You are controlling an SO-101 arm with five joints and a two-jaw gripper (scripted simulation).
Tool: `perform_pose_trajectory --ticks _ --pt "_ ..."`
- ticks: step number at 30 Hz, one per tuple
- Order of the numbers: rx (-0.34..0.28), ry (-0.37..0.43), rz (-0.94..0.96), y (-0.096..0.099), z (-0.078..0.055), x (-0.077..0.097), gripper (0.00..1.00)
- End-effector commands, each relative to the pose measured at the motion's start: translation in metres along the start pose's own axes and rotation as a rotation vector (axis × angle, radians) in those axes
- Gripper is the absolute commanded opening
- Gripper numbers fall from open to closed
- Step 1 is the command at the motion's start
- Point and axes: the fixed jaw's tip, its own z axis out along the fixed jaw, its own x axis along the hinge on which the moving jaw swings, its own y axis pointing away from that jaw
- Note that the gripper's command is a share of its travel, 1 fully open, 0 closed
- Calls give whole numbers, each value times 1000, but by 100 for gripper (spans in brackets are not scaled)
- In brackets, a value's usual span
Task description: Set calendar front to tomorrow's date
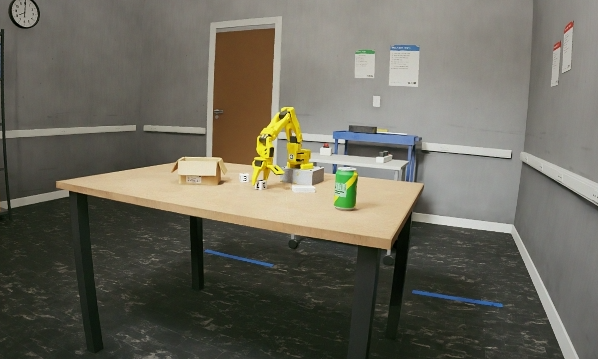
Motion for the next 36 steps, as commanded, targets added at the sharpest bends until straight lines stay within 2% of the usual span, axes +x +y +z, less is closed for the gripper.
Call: perform_pose_trajectory --ticks 1,7,9,14,18,36 --pt "-18 -2 9 3 -5 1 36" --pt "-18 -2 9 1 -25 2 36" --pt "-18 -2 9 1 -25 2 36" --pt "-18 -2 9 1 -43 2 36" --pt "-18 -2 9 2 -52 2 36" --pt "-18 -2 9 3 -56 2 36"
